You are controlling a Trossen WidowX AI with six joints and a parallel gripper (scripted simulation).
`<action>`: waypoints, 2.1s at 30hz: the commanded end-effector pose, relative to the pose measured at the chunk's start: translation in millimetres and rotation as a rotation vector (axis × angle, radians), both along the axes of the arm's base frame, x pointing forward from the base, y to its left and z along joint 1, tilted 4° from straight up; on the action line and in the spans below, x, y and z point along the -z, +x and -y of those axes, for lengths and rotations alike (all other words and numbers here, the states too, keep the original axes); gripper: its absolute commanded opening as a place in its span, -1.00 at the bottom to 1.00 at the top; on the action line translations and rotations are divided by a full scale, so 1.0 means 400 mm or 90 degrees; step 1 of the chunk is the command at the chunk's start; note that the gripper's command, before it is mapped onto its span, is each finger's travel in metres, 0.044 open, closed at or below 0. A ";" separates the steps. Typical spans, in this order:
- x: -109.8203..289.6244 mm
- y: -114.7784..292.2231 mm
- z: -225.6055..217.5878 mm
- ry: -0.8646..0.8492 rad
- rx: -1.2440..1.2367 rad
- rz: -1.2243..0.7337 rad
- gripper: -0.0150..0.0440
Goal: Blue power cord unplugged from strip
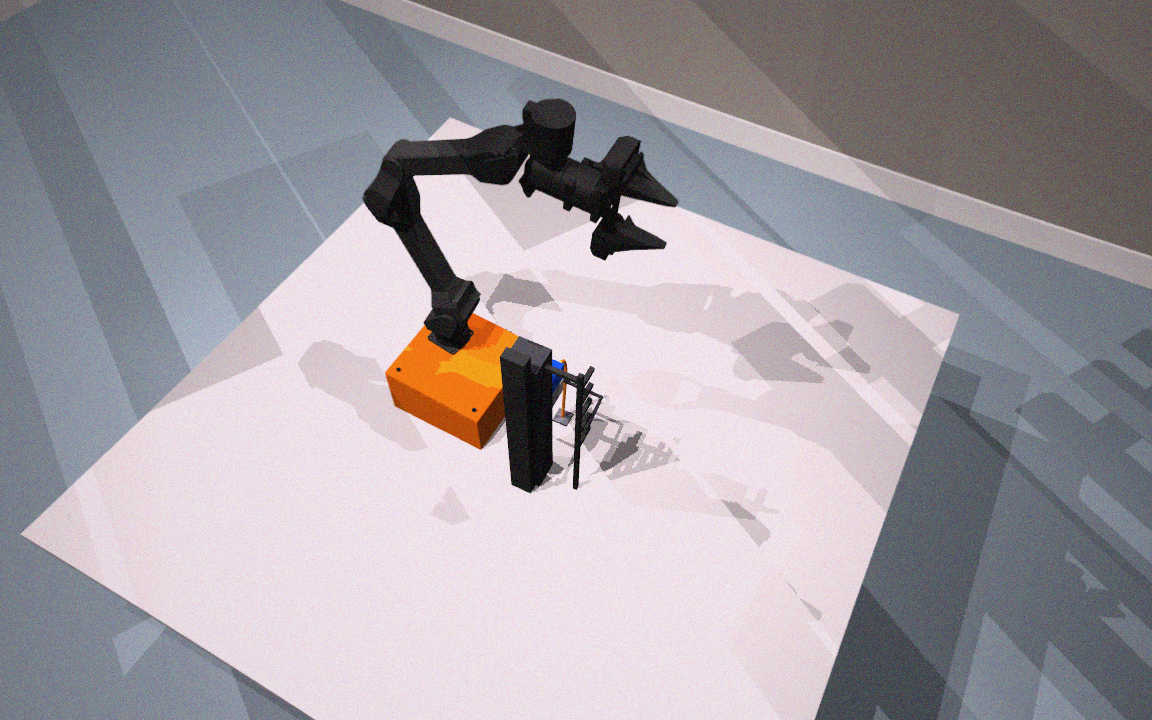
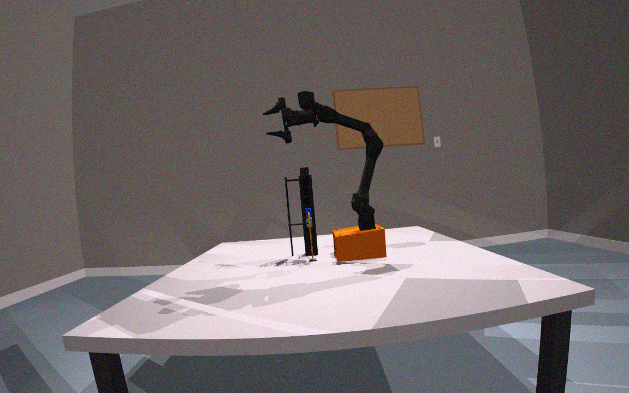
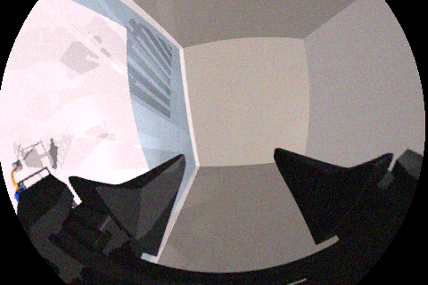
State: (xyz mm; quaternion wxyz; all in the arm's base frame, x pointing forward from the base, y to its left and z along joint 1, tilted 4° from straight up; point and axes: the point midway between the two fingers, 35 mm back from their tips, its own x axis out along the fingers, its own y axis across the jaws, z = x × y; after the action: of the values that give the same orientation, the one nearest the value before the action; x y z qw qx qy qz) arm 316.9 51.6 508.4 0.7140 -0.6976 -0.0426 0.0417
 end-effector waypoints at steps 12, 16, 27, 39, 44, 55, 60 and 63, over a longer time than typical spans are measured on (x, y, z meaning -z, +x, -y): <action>0.229 0.049 0.004 -0.012 0.019 -0.198 0.05; 0.394 0.047 0.005 -0.045 0.016 -0.347 0.05; 0.786 -0.121 0.035 -0.120 -0.002 -0.789 0.05; 0.866 -0.208 0.053 -0.137 -0.009 -0.932 0.05; 0.866 -0.206 0.070 -0.137 -0.009 -0.932 0.05; 0.865 -0.201 0.114 -0.139 -0.008 -0.932 0.05; 0.865 -0.200 0.134 -0.139 -0.007 -0.932 0.05; 0.865 -0.200 0.146 -0.139 -0.007 -0.932 0.05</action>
State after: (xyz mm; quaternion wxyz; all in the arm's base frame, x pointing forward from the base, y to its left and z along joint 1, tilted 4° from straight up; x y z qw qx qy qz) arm 237.3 -3.5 162.2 0.4852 -0.5594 0.4473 0.5016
